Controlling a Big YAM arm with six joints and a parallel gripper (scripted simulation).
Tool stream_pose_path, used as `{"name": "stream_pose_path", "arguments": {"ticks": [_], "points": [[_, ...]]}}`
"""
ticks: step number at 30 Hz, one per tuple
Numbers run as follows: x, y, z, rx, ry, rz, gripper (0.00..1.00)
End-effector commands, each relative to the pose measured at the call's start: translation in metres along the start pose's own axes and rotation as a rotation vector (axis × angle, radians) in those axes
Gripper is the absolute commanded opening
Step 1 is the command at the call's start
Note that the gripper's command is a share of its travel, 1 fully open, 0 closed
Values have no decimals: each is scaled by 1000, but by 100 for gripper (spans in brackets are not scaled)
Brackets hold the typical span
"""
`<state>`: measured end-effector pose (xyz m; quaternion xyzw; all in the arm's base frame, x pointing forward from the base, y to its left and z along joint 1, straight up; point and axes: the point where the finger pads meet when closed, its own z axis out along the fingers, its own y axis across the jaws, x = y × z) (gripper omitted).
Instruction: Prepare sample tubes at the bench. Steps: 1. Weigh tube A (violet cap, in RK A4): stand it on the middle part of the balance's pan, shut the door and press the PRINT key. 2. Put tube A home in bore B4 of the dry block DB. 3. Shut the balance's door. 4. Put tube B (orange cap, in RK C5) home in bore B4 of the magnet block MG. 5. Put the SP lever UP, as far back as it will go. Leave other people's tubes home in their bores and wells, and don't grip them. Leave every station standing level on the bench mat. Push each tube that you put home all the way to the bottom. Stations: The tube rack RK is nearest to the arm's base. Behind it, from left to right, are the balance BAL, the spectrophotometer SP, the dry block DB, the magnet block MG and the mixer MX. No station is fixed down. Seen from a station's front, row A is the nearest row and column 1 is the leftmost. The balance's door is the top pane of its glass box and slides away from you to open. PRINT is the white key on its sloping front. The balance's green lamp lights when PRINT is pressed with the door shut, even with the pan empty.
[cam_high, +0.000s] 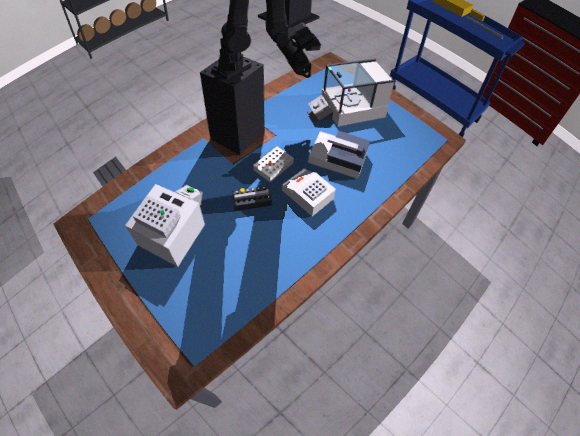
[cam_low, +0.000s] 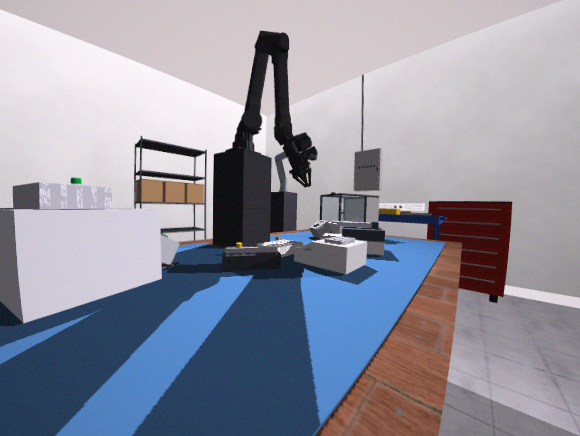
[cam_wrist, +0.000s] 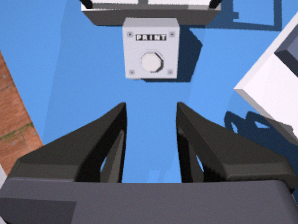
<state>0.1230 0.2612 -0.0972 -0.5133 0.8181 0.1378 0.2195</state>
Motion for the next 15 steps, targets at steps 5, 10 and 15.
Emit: {"name": "stream_pose_path", "arguments": {"ticks": [5,10,15], "points": [[-7,1,-12,-1,-3,0,30],[-12,1,-19,-1,-4,0,30],[-17,1,-23,-1,-9,0,30]]}}
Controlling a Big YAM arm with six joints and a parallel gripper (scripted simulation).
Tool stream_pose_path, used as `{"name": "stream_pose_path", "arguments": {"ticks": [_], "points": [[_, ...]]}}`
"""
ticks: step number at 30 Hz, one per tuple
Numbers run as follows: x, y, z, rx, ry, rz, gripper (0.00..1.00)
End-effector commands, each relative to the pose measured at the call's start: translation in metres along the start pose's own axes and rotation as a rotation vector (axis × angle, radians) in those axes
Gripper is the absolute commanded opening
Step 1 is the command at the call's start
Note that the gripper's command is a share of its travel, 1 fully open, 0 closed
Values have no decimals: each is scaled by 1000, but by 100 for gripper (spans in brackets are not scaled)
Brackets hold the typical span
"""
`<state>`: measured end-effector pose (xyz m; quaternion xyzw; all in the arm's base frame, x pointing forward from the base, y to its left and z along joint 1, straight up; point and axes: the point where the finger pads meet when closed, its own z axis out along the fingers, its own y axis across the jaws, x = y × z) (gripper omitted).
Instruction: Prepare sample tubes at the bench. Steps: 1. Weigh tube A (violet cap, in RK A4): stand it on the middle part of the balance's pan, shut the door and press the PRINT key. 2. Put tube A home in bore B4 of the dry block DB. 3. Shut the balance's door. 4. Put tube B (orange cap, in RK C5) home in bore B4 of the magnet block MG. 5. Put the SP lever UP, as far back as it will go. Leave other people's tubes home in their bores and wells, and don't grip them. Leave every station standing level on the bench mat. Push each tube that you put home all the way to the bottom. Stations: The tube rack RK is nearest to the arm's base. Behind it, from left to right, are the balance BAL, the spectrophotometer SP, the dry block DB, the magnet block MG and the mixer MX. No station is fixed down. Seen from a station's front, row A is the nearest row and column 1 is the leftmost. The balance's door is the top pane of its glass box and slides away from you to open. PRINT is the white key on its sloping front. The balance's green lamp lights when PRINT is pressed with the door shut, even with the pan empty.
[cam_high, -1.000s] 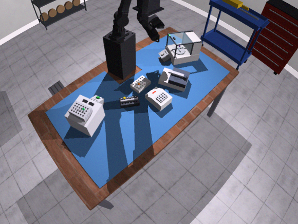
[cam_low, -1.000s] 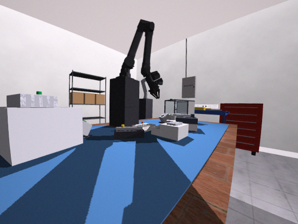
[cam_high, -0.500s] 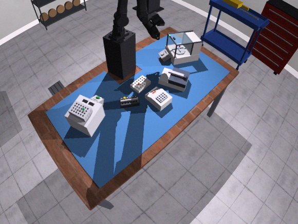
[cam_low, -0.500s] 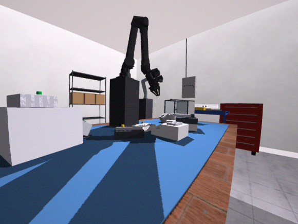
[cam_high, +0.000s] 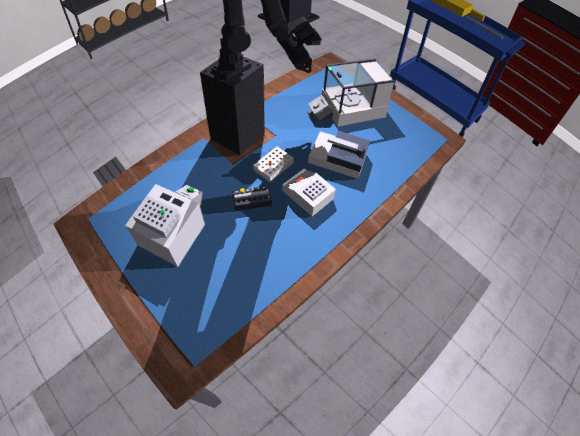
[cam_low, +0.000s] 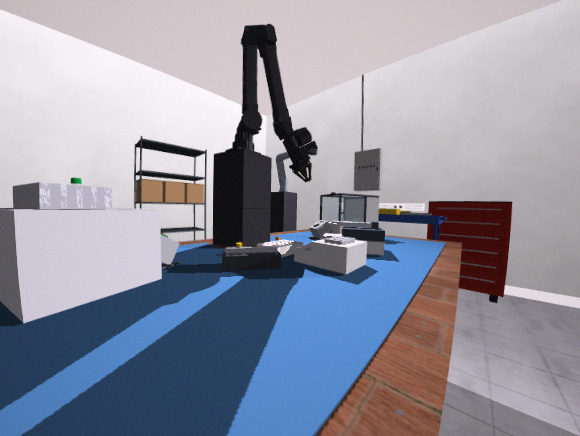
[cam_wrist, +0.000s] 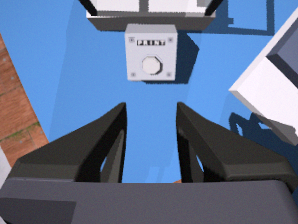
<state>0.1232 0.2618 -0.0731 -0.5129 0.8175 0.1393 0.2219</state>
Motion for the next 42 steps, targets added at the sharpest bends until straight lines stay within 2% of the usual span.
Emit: {"name": "stream_pose_path", "arguments": {"ticks": [1,8,9,12,14,16,19,26,28,31,33,35,41,42], "points": [[-6,1,-4,-1,-4,0,30],[-23,1,-11,-1,-24,0,30],[-13,0,-10,0,-10,0,30],[-13,0,-10,0,-10,0,30],[-31,3,1,14,15,64,30],[-31,3,1,14,15,64,30],[-47,4,10,40,37,158,30],[-48,4,11,95,89,368,30],[-63,4,19,113,105,431,30],[-64,5,20,137,130,523,30],[-64,5,20,137,130,523,30],[-79,0,29,159,145,597,30],[-81,1,29,205,194,776,30],[-88,-2,33,215,202,816,30]]}}
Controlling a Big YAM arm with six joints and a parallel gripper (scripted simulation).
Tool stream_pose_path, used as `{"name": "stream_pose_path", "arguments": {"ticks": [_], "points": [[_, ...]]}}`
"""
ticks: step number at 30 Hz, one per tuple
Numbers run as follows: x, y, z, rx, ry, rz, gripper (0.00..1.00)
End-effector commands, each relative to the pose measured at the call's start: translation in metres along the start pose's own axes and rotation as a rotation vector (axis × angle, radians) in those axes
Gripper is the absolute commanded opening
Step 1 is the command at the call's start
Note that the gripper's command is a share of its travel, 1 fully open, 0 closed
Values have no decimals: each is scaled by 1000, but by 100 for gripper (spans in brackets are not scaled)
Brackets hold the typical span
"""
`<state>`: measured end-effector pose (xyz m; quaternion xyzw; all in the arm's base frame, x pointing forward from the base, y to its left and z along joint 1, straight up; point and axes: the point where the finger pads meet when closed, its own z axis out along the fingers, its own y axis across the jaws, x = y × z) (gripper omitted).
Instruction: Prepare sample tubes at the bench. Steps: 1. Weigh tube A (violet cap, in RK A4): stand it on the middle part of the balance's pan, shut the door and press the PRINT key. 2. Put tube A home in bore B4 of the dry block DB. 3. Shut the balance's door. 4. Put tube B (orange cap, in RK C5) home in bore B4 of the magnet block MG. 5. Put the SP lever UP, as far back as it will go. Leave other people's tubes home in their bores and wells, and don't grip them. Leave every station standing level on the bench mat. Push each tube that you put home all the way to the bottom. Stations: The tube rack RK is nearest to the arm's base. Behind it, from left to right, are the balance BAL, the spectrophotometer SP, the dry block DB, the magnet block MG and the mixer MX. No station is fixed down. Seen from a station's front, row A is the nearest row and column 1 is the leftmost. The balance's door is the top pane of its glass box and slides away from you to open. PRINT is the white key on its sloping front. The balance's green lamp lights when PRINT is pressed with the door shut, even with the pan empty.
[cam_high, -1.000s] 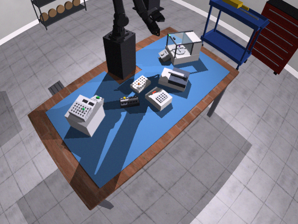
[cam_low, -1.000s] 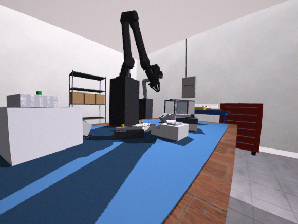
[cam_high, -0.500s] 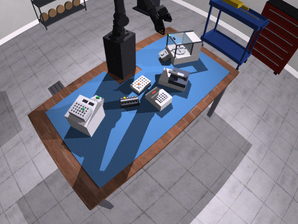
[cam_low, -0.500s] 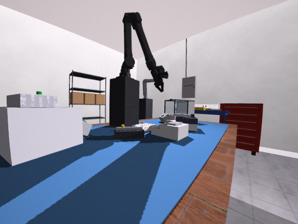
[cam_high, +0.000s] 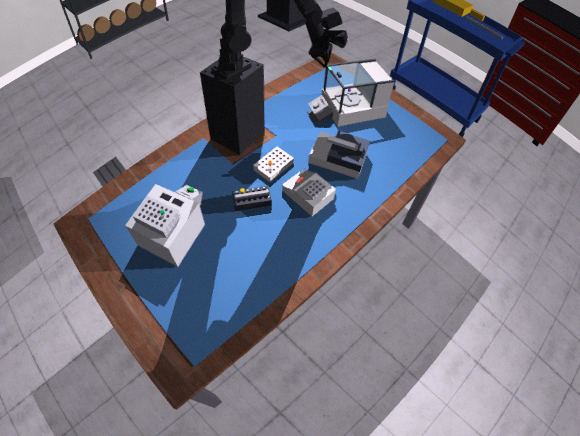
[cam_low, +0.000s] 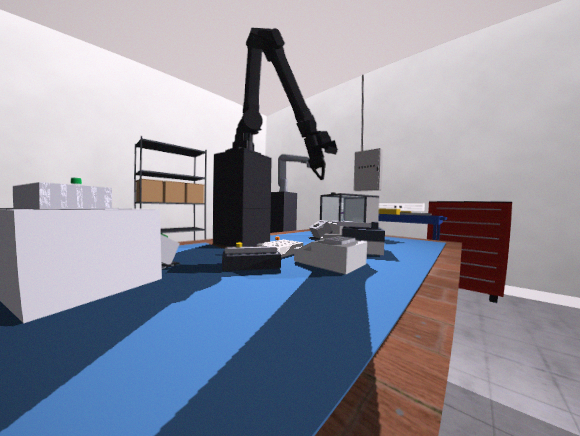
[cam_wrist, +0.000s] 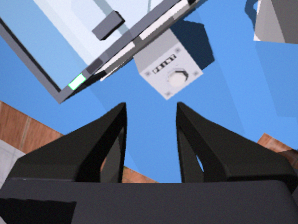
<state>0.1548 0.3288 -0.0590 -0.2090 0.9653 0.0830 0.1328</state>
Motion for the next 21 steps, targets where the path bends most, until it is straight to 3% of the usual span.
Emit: {"name": "stream_pose_path", "arguments": {"ticks": [1,5,8,10,14,16,21], "points": [[-22,14,7,33,28,190,30],[-23,16,7,64,64,313,30],[-22,17,7,67,69,323,30],[-36,26,12,85,85,392,30],[-37,26,13,117,119,517,30],[-49,37,18,133,136,579,30],[-50,37,18,169,174,716,30]]}}
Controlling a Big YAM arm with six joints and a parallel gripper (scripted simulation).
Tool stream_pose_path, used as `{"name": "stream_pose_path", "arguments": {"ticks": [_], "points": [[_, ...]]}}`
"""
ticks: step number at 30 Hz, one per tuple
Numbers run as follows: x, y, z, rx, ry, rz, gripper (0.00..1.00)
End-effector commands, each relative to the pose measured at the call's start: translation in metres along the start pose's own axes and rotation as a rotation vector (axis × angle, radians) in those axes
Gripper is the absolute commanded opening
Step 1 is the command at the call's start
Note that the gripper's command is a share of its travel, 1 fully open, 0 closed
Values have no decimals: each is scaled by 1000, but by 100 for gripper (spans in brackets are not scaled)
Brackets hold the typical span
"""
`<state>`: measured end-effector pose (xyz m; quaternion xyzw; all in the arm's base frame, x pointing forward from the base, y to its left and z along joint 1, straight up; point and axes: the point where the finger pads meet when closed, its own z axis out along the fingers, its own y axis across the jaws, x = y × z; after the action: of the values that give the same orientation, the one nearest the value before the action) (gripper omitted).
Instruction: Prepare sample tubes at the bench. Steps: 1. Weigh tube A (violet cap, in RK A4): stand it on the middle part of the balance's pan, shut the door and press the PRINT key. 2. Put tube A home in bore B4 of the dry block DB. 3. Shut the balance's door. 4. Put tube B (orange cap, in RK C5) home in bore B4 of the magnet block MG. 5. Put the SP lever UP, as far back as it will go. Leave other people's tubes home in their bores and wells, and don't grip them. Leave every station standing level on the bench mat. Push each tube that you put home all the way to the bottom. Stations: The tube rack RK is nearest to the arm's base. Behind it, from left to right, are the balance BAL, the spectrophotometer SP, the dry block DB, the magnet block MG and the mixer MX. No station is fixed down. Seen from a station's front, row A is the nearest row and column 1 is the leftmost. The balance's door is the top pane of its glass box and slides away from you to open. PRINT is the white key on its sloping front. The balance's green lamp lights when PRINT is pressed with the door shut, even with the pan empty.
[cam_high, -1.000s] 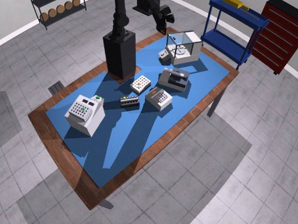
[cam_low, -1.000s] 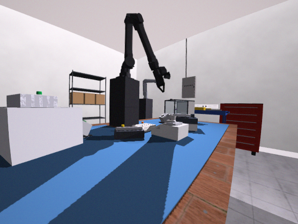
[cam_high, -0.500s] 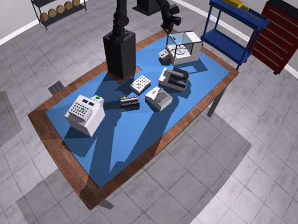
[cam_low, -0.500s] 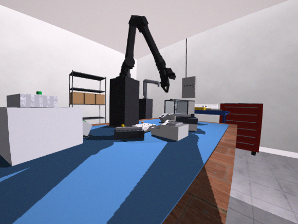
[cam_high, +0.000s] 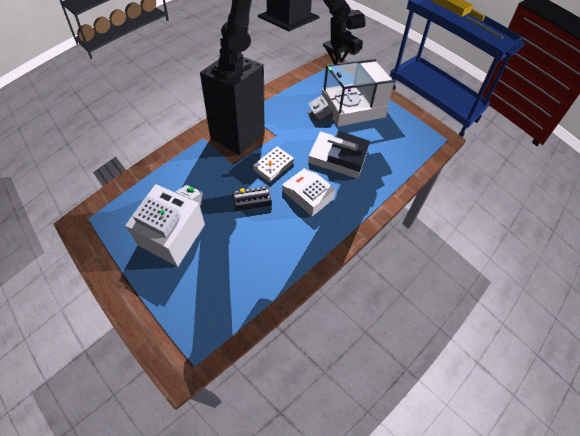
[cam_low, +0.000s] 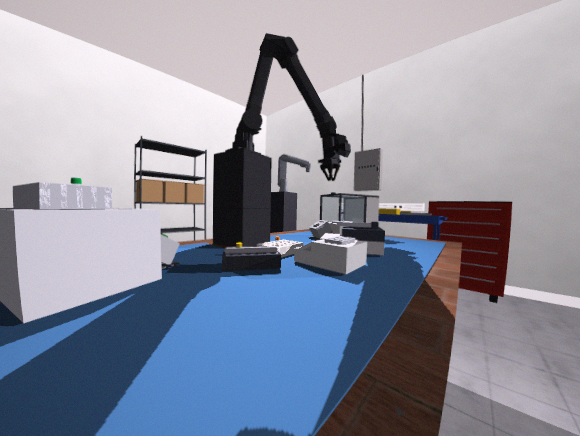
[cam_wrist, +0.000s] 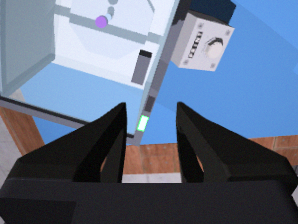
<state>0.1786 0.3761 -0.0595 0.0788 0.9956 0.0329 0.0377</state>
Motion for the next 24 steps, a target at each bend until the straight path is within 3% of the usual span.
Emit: {"name": "stream_pose_path", "arguments": {"ticks": [1,8,12,21,24], "points": [[-9,18,0,28,19,169,30],[-12,27,1,65,59,315,30],[-4,19,4,83,60,302,30],[-4,20,5,77,59,301,30],[-3,17,13,73,59,298,30]]}}
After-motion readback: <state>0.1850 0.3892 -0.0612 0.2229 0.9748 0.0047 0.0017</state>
